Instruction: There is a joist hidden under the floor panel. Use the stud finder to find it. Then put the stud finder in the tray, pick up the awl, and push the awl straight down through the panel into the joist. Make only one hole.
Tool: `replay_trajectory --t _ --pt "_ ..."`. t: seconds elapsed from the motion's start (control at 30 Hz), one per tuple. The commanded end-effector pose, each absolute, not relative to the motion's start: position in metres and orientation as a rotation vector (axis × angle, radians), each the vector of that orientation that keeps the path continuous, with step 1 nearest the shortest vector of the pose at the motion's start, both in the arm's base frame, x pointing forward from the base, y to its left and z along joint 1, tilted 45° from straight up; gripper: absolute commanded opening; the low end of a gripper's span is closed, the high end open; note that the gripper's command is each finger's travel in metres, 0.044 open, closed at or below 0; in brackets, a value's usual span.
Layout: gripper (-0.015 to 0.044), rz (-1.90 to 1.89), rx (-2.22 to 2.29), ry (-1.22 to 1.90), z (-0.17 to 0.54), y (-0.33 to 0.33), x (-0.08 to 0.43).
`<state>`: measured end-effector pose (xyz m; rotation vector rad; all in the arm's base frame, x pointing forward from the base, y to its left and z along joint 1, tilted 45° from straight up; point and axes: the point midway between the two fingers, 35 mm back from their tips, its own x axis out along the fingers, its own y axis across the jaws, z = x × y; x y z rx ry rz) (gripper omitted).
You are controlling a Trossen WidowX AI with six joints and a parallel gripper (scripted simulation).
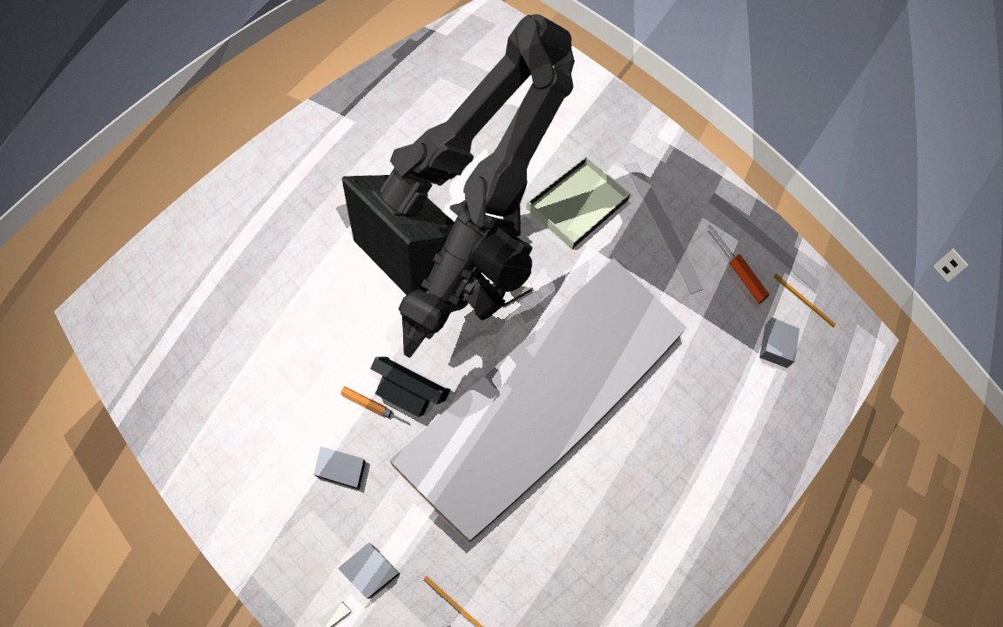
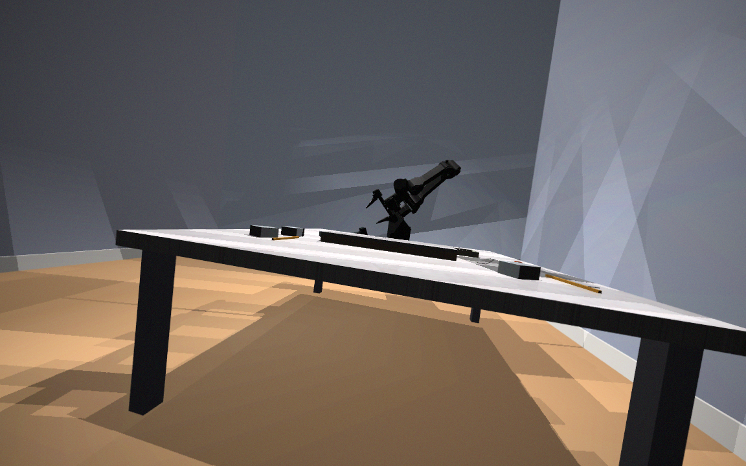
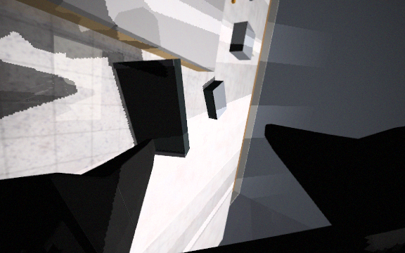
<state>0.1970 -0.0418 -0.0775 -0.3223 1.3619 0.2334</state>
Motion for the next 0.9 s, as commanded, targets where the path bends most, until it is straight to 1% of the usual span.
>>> replay_trajectory --t 0.0,0.13,0.27,0.4,0.53,0.87 --pt "0.044 0.241 -0.325 1.367 -0.078 -0.042 0.197" --pt "0.044 0.522 -0.453 1.402 -0.09 -0.045 0.204" --pt "0.044 0.873 -0.568 1.354 -0.104 -0.048 0.211" --pt "0.044 1.196 -0.646 1.208 -0.12 -0.054 0.217" --pt "0.044 1.464 -0.701 0.968 -0.136 -0.059 0.221" --pt "0.044 1.667 -0.733 0.57 -0.159 -0.066 0.225"
